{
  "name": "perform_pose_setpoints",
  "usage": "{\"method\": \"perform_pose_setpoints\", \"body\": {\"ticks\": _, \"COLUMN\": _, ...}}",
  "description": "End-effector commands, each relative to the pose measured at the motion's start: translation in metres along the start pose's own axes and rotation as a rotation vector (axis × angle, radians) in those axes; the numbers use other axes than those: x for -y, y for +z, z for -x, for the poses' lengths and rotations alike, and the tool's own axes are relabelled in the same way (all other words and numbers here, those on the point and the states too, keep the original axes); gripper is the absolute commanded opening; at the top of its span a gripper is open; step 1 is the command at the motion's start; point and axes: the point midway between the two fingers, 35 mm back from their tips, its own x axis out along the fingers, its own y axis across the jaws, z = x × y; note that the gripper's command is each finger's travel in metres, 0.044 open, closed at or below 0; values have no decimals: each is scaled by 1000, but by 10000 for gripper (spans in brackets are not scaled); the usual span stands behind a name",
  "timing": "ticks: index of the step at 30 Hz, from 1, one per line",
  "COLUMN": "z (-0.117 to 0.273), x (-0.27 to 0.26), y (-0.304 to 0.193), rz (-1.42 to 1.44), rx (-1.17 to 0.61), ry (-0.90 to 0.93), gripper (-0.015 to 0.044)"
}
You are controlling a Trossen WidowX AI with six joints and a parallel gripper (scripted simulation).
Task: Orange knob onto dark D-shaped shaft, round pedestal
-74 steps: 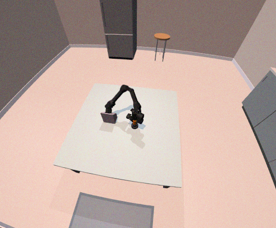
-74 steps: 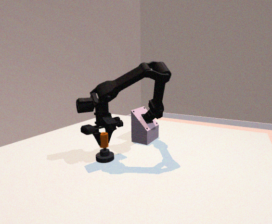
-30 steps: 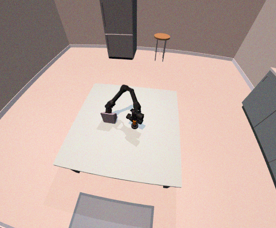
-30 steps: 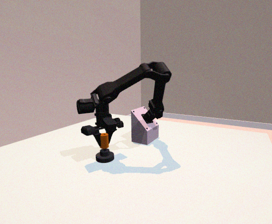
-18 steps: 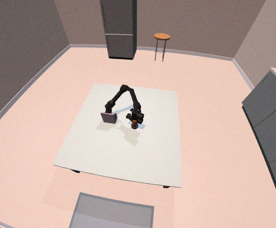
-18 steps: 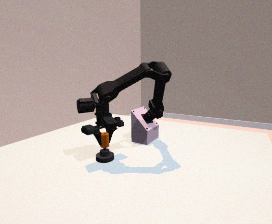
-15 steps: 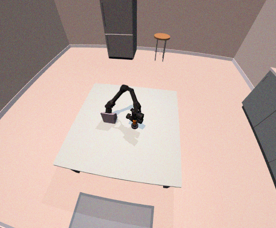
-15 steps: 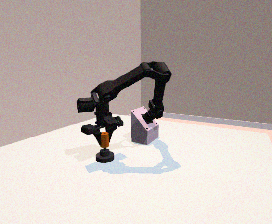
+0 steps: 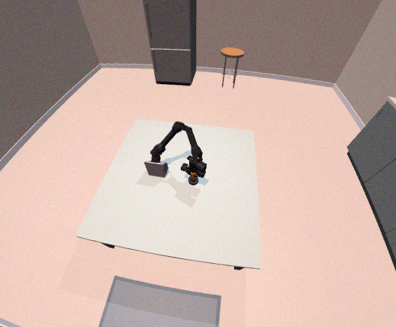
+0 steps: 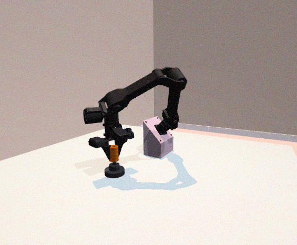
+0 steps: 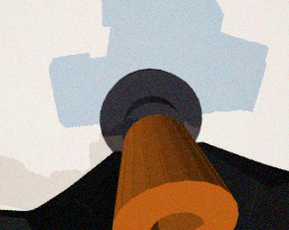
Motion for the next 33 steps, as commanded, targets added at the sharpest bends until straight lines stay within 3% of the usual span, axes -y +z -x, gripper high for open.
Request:
{"method": "perform_pose_setpoints", "body": {"ticks": 1, "z": 1, "x": -1, "y": 0, "rz": 5, "rx": -1, "ry": -2, "gripper": 0}}
{"method": "perform_pose_setpoints", "body": {"ticks": 33, "z": -4, "x": 0, "y": 0, "rz": 8, "rx": 0, "ry": -2, "gripper": 0}}
